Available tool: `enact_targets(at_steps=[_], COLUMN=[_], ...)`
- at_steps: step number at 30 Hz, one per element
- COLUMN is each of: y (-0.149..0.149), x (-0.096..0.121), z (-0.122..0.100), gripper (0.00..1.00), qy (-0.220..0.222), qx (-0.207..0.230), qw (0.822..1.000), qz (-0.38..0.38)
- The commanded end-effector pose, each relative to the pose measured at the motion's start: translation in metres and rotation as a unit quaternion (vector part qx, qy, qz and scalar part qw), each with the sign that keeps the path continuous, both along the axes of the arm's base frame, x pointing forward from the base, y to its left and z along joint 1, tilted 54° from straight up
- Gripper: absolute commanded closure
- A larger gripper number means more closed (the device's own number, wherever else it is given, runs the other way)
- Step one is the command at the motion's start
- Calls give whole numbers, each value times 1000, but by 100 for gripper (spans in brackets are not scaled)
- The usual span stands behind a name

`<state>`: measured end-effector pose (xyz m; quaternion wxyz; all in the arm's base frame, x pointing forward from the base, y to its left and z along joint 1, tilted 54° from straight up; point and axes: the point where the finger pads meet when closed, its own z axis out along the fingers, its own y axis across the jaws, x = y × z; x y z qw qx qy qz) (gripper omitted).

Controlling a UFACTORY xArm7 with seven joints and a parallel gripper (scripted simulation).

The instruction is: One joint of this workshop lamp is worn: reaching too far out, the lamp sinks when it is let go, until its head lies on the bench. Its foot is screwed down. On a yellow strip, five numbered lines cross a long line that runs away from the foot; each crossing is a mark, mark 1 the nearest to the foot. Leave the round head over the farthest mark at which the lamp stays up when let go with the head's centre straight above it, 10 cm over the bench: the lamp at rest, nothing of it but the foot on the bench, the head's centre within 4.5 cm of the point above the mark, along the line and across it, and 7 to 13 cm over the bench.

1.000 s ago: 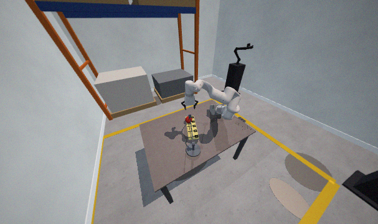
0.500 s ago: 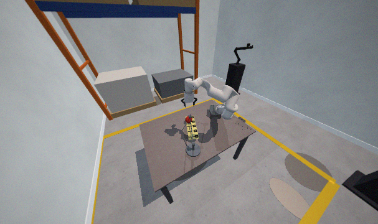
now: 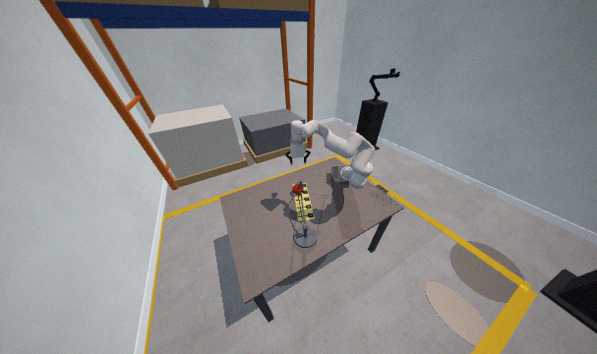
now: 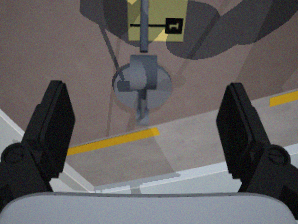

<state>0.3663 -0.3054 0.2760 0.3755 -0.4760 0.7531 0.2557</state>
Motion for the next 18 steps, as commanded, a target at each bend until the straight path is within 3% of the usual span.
enact_targets(at_steps=[1, 11, 18], y=[-13, -33, -40], x=[-6, -17, -20], z=[-16, -48, -59], gripper=[0, 0, 0], qy=[0, 0, 0], qx=[-1, -1, -1], qw=[1000, 1000, 1000], qz=[-2, -2, -2])
